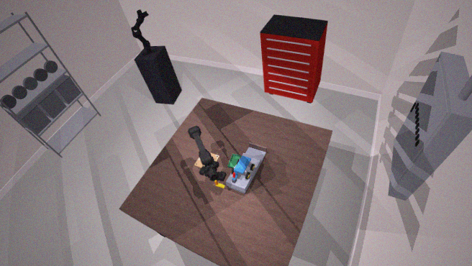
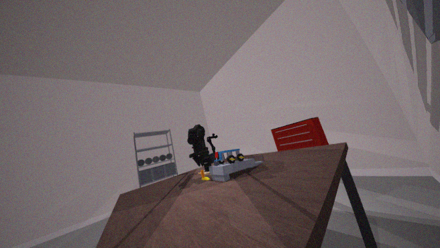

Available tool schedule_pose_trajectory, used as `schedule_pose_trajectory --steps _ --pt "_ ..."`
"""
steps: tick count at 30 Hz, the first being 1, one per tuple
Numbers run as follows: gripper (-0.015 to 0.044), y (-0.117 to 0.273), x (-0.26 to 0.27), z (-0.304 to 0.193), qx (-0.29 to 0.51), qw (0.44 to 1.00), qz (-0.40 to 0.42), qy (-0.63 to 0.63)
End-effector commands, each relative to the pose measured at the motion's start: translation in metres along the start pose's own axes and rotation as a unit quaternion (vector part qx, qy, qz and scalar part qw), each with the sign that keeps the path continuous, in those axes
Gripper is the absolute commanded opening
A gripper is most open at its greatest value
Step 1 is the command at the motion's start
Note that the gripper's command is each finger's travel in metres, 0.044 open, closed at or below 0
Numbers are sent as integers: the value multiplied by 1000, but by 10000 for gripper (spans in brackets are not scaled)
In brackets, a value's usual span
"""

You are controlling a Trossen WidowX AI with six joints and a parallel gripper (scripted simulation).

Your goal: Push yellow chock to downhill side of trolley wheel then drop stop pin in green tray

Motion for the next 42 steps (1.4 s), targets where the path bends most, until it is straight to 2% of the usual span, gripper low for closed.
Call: schedule_pose_trajectory --steps 1,42 --pt "190 -12 2 -1 1 1000 3 1" --pt "190 -62 2 -1 1 1000 3 1"
Point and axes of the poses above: the point midway between the two fingers, 35 mm back from their tips, its own y axis back along the fingers, its own x axis across the jaws, z = x × y, the point moved 6 cm from there along y, back along the fingers, and after that the axes turned 13 degrees about -y, right-handed, at the moved point
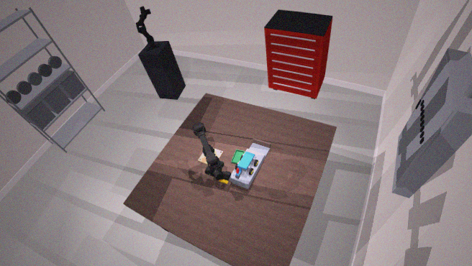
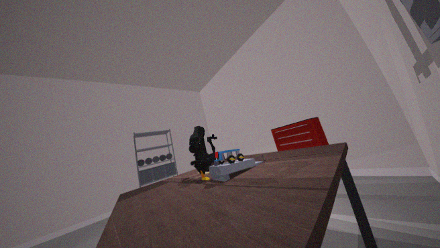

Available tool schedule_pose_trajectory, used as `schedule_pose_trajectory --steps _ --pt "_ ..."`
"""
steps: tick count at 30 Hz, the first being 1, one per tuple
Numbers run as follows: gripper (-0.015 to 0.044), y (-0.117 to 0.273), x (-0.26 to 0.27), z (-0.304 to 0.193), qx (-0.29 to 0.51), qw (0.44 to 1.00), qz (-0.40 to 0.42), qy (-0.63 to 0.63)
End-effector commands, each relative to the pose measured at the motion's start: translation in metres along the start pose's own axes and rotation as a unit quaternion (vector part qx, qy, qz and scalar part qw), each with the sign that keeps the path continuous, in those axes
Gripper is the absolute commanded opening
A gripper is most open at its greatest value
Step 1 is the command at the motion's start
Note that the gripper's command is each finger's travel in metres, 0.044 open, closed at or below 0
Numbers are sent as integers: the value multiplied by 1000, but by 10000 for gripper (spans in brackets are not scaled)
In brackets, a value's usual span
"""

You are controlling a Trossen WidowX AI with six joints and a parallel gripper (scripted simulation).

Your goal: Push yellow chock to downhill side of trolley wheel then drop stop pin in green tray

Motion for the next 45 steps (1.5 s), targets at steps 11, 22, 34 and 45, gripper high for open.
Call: schedule_pose_trajectory --steps 11,22,34,45 --pt "59 -9 0 0 -1 1000 1 0" --pt "0 3 0 0 0 1000 2 1" --pt "0 41 2 2 1 1000 3 1" --pt "0 74 2 3 1 1000 3 1"
Point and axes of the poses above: the point midway between the two fingers, 35 mm back from their tips, its own y axis back along the fingers, its own x axis across the jaws, z = x × y, the point moved 6 cm from there along y, back along the fingers, and after that the axes turned 13 degrees about -y, right-handed, at the moved point
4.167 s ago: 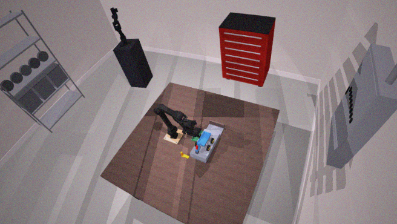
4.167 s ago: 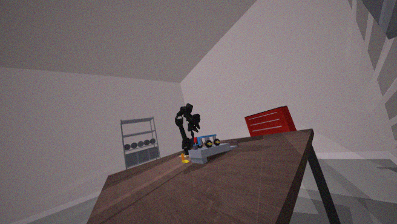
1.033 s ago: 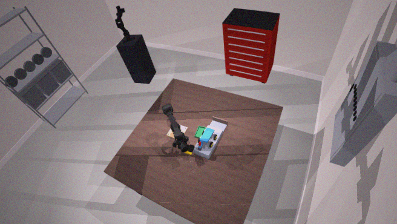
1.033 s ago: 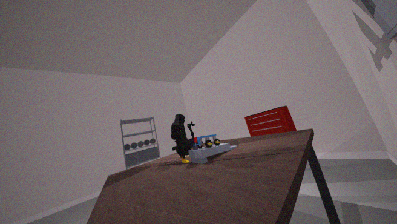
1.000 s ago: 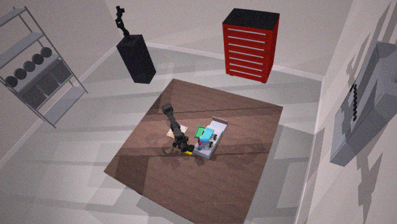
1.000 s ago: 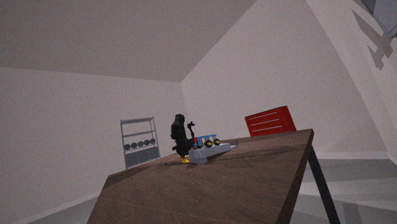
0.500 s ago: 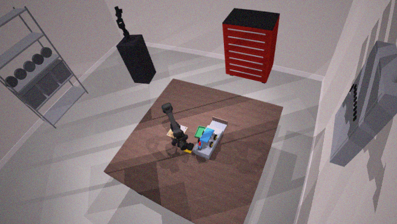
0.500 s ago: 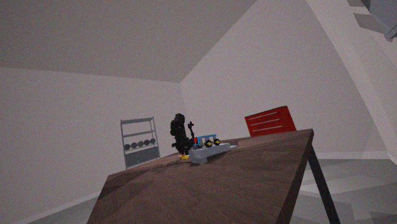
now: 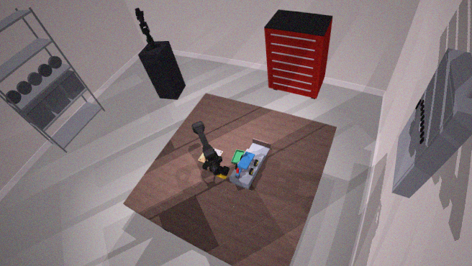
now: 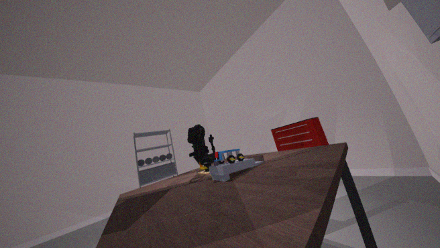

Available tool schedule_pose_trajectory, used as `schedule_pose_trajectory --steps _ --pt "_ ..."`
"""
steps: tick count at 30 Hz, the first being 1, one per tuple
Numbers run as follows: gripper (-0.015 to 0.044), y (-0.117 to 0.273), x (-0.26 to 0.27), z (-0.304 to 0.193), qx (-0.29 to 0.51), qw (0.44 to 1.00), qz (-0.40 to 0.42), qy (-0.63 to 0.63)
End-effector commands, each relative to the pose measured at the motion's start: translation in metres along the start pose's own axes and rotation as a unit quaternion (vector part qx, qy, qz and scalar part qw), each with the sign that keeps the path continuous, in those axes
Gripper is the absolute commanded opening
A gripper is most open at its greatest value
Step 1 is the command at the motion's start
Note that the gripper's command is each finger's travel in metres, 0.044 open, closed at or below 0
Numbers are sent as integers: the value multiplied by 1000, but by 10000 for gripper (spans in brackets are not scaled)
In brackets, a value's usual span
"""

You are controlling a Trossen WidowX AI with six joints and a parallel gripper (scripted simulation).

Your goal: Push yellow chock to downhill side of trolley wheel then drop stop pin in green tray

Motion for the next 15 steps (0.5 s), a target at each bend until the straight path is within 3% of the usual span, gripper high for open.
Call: schedule_pose_trajectory --steps 1,15 --pt "0 15 0 0 3 1000 -2 -1" --pt "0 58 -1 -1 3 1000 -2 -1"
Point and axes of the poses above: the point midway between the two fingers, 35 mm back from their tips, its own y axis back along the fingers, its own x axis across the jaws, z = x × y, the point moved 6 cm from there along y, back along the fingers, and after that the axes turned 13 degrees about -y, right-handed, at the moved point
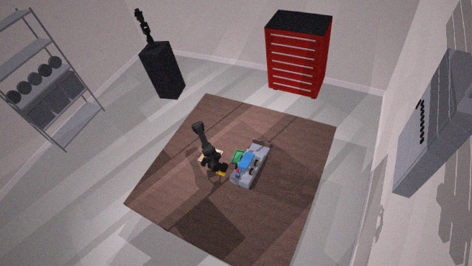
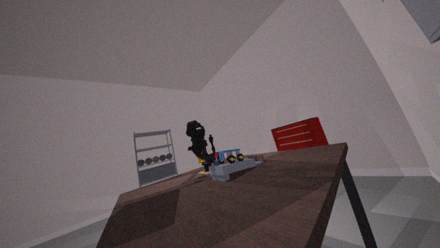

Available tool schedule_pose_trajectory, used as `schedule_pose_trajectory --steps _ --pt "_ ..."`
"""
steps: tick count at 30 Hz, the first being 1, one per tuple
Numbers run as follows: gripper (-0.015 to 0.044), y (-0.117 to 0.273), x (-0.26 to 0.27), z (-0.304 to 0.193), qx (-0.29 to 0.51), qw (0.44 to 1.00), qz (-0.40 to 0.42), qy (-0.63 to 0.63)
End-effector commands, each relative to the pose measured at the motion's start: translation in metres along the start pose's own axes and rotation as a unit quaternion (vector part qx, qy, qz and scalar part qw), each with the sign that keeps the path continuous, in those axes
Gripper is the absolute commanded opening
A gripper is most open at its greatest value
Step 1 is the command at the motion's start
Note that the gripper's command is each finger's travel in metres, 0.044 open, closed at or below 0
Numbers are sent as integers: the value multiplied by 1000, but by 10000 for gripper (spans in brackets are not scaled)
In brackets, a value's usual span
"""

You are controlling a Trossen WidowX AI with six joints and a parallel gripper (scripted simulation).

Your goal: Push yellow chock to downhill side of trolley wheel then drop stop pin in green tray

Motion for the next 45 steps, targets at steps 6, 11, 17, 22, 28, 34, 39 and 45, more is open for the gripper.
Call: schedule_pose_trajectory --steps 6,11,17,22,28,34,39,45 --pt "0 26 -1 -2 2 1000 0 -1" --pt "0 27 -1 -2 2 1000 0 -1" --pt "0 27 -1 -2 2 997 0 -73" --pt "0 27 -1 -2 2 987 -1 -159" --pt "0 27 -1 -2 1 966 -1 -259" --pt "0 27 -1 -2 1 935 -1 -356" --pt "0 27 -1 -2 1 901 -1 -434" --pt "0 27 -1 -2 1 853 -2 -522"
Point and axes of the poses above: the point midway between the two fingers, 35 mm back from their tips, its own y axis back along the fingers, its own x axis across the jaws, z = x × y, the point moved 6 cm from there along y, back along the fingers, and after that the axes turned 13 degrees about -y, right-handed, at the moved point
